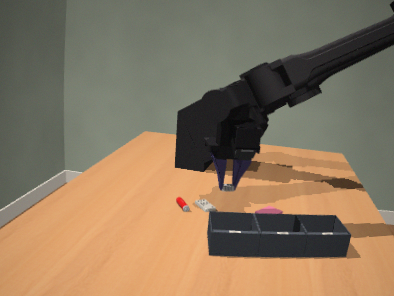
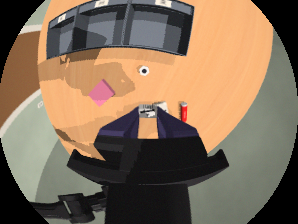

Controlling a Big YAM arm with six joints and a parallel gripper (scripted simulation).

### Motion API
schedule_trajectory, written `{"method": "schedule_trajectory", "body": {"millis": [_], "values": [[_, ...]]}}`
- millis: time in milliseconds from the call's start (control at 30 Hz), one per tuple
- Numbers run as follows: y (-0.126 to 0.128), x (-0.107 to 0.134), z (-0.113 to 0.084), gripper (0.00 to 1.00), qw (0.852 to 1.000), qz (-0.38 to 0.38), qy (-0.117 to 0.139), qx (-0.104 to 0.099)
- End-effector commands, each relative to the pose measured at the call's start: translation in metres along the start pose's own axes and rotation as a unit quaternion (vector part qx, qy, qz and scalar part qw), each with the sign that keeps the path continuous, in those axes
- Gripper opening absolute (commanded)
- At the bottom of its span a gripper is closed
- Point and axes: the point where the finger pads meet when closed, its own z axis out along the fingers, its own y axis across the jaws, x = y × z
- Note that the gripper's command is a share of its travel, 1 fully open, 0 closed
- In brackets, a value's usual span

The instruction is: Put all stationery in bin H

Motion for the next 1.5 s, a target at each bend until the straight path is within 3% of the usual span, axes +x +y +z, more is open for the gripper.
{"method": "schedule_trajectory", "body": {"millis": [0,33,200,1467], "values": [[-0.009,-0.008,-0.012,0.2,1.0,-0.017,-0.005,0.001],[-0.002,-0.007,-0.001,0.2,1.0,-0.027,0.008,-0.006],[0.001,-0.001,0.001,0.2,1.0,-0.023,0.011,-0.008],[0.002,0.006,0.004,0.2,1.0,-0.02,0.01,-0.007]]}}
